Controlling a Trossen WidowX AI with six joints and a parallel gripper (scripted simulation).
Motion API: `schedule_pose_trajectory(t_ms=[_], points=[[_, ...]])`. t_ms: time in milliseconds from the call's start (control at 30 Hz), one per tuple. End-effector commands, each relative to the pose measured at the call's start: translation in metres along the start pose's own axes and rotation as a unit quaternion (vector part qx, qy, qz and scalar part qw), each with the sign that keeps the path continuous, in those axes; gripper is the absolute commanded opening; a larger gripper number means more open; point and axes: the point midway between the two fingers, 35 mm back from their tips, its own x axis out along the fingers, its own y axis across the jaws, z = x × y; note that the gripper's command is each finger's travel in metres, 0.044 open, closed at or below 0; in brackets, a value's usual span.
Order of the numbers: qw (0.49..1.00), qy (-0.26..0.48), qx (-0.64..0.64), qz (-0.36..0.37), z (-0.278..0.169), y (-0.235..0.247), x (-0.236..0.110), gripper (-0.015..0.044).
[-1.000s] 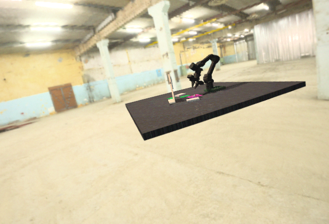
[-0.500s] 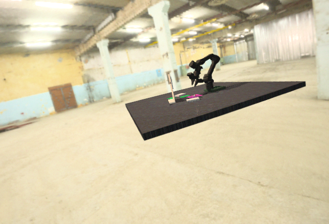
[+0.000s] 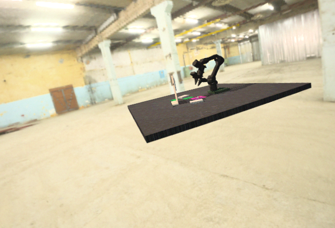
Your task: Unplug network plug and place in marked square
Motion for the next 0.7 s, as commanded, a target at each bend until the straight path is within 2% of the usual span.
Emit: schedule_pose_trajectory(t_ms=[0,667], points=[[1.0,0.0,0.0,0.0,0.0,0.0,0.0,0.0156],[1.0,0.0,0.001,0.002,0.0,0.035,-0.045,0.0156]])
